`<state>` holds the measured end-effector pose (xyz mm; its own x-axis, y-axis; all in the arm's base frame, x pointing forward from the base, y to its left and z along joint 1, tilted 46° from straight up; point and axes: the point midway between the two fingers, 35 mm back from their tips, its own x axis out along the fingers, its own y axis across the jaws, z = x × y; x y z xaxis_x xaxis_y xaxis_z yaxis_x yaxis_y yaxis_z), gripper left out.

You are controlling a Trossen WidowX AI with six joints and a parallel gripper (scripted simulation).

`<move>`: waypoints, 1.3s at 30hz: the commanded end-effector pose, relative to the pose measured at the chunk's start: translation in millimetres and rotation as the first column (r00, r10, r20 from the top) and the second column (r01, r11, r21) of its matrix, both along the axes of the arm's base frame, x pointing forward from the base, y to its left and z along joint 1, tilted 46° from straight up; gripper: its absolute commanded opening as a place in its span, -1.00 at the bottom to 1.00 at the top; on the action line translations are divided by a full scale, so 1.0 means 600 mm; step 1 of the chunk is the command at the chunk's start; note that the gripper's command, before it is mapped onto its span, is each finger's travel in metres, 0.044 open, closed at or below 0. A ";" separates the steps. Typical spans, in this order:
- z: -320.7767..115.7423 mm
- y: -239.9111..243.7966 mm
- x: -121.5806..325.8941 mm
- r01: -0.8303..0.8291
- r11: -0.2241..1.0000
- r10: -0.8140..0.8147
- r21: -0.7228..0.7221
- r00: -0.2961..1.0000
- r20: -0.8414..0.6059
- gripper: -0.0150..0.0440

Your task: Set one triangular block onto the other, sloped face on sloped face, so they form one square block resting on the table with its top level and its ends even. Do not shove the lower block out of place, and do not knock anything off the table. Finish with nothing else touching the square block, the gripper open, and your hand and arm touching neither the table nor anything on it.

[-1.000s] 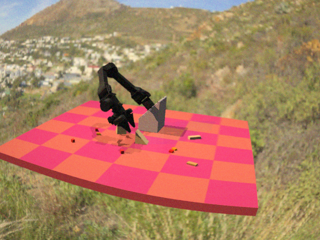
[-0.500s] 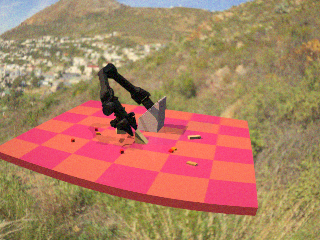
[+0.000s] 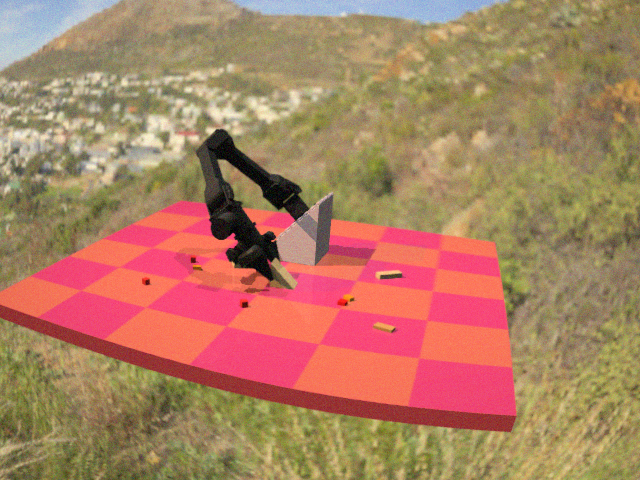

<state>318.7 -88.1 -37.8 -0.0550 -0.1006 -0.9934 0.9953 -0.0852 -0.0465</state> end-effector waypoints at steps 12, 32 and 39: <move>-0.037 -0.001 -0.009 -0.004 1.000 0.004 0.005 1.000 -0.004 1.00; -0.034 0.001 -0.009 -0.001 1.000 0.001 0.003 1.000 -0.004 -0.23; -0.034 0.002 -0.009 -0.001 1.000 0.001 -0.011 1.000 -0.006 -0.49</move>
<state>312.9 -88.6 -58.7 -0.0600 -0.1011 -0.9931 0.9949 -0.0865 -0.0513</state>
